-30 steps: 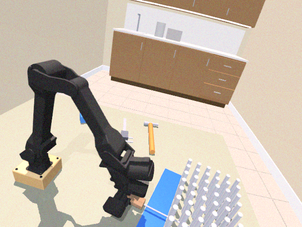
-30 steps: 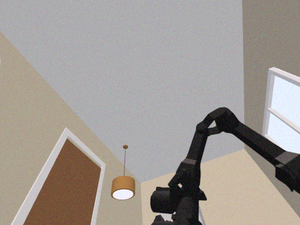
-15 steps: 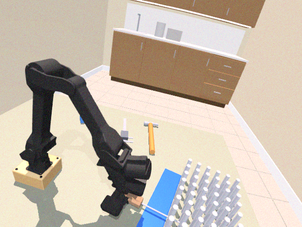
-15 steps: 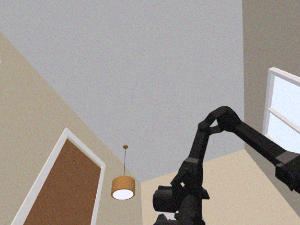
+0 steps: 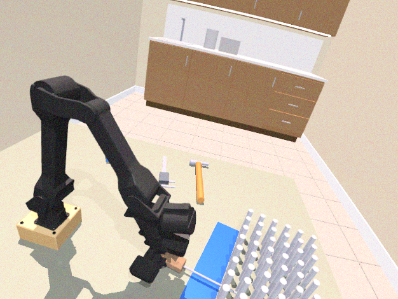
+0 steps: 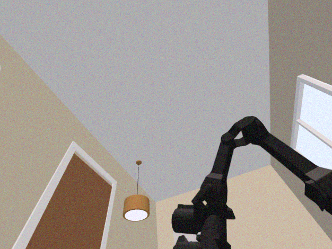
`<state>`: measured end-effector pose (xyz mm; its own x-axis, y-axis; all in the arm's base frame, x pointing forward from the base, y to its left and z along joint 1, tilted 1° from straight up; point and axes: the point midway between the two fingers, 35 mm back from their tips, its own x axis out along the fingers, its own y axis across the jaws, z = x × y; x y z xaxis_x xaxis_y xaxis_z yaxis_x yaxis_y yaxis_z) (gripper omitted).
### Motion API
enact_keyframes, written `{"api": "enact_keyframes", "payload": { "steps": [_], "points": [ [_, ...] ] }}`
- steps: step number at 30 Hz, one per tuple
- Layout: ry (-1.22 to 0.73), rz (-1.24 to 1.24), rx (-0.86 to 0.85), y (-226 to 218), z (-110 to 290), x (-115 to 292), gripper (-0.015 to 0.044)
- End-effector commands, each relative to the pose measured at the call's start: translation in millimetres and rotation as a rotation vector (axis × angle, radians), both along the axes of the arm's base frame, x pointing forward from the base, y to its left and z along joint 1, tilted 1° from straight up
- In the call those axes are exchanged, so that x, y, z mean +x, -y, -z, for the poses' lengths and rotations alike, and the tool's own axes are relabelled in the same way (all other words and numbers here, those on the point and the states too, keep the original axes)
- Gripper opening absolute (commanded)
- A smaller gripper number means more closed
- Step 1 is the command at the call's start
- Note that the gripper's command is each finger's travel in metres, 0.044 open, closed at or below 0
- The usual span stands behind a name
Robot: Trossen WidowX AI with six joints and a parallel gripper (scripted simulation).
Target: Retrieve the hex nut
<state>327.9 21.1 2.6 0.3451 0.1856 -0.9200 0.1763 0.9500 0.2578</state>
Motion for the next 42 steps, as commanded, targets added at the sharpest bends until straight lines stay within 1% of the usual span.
{"api": "enact_keyframes", "payload": {
  "steps": [1,42],
  "points": [
    [0.000,0.005,0.001,0,-1,-3,0.0000],
    [-0.003,0.005,0.001,-5,1,-28,0.0000]
  ]
}}
